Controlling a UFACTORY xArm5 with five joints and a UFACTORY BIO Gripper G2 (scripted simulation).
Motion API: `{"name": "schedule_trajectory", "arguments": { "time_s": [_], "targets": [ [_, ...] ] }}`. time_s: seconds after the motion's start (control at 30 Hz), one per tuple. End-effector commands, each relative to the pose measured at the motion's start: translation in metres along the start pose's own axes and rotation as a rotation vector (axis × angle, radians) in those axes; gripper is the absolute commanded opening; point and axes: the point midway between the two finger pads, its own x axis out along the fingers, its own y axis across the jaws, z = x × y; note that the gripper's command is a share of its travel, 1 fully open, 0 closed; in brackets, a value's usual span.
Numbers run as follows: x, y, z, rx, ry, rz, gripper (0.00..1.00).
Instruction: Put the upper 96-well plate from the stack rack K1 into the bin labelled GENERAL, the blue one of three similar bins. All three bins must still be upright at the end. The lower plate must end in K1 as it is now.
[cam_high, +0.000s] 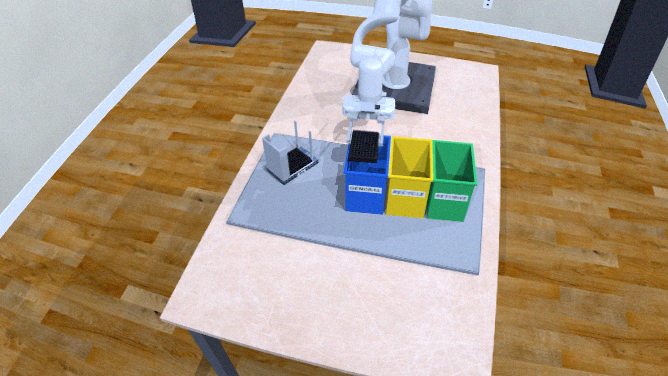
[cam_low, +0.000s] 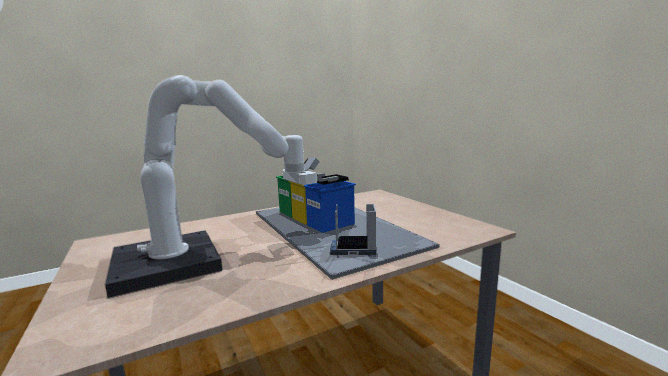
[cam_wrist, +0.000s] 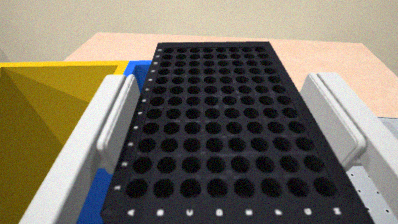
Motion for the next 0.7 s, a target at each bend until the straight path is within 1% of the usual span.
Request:
{"name": "schedule_trajectory", "arguments": {
  "time_s": [0.0, 0.67],
  "targets": [
    [0.0050, 0.0136, 0.0004, 0.003, -0.003, 0.000, 0.00],
    [0.0053, 0.0145, 0.0004, 0.003, -0.003, 0.000, 0.00]
  ]
}}
